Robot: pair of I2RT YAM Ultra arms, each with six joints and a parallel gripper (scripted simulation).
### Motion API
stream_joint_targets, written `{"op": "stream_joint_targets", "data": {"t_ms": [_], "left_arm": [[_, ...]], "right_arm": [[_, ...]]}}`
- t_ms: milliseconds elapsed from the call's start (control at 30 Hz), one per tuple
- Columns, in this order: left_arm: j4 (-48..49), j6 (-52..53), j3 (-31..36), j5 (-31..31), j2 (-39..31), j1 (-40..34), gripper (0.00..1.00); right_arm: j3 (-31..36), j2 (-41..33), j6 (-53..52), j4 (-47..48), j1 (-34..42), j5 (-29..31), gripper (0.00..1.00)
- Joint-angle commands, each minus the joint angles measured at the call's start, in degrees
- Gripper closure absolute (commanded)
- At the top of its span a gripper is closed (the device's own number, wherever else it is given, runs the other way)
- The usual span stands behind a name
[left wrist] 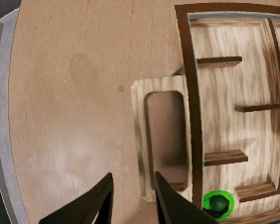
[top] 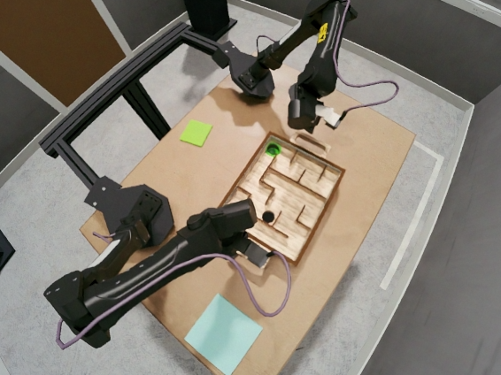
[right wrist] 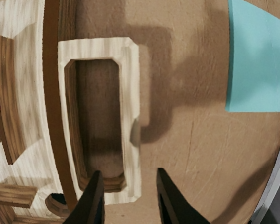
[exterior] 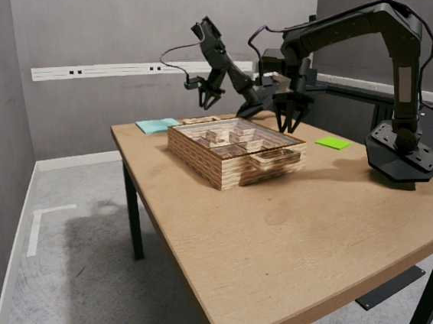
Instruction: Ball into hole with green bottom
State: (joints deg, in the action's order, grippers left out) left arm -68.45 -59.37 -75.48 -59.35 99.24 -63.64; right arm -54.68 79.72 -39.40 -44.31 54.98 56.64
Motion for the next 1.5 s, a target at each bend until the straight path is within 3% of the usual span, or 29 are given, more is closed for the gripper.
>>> {"op": "stream_joint_targets", "data": {"t_ms": [0,500,533,933,1367,1400,1467], "left_arm": [[-0.5,-0.5,-1.7,-1.1,0.0,-1.3,0.66],[-0.5,-0.5,-1.7,-1.1,0.0,-1.3,0.66],[0.9,0.6,-1.7,-0.8,-2.3,0.7,0.66],[12.1,10.5,1.6,10.2,-6.5,8.7,0.66],[39.7,36.7,7.0,31.7,-22.9,32.0,0.66],[38.1,34.8,9.2,34.2,-20.5,31.2,0.66],[39.3,34.8,8.9,33.0,-23.0,33.6,0.66]], "right_arm": [[-2.6,-0.5,-3.3,-4.4,1.8,1.7,0.66],[-3.3,0.4,-4.1,-5.3,2.1,1.7,0.66],[-3.6,-2.2,-3.5,-3.4,-0.3,1.5,0.66],[-4.1,-4.5,4.6,5.1,-7.2,-9.1,0.66],[-5.5,-13.4,24.2,25.5,-27.9,-31.2,0.66],[-1.6,-9.1,21.5,22.6,-27.8,-33.0,0.66],[-5.4,-11.3,22.0,24.5,-29.4,-31.7,0.66]]}}
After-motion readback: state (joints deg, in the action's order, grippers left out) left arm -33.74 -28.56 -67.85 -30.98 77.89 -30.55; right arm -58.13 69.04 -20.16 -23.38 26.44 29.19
